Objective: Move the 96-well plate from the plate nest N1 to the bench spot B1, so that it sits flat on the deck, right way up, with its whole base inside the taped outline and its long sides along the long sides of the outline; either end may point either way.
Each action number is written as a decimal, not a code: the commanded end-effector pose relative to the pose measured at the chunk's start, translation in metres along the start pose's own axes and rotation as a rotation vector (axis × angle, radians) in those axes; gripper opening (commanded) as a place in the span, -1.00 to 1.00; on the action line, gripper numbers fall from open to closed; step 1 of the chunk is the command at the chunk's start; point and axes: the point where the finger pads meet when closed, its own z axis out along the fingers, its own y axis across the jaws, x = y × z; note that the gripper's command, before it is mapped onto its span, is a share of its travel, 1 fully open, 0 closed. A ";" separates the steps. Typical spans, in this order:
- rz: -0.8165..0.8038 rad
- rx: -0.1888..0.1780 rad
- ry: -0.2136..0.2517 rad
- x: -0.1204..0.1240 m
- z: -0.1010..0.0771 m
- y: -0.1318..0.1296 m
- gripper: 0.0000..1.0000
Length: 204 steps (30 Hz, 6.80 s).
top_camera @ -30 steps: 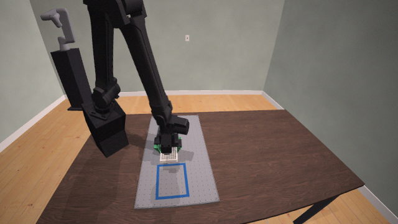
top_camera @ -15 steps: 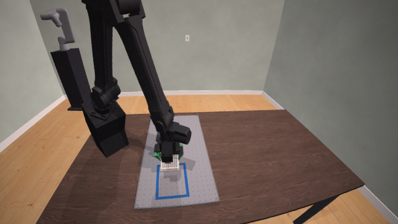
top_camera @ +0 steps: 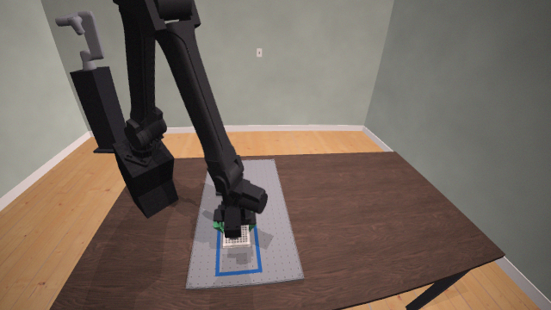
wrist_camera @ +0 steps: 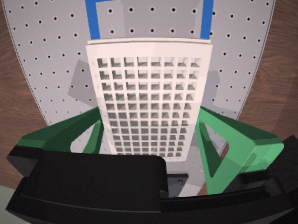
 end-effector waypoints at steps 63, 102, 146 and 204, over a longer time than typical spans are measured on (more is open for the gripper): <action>-0.024 -0.007 -0.013 -0.023 0.030 0.006 -1.00; -0.021 -0.004 -0.008 -0.019 0.067 0.003 -1.00; -0.024 0.000 -0.008 -0.022 0.078 0.001 -1.00; -0.021 -0.003 -0.007 -0.020 0.078 0.003 1.00</action>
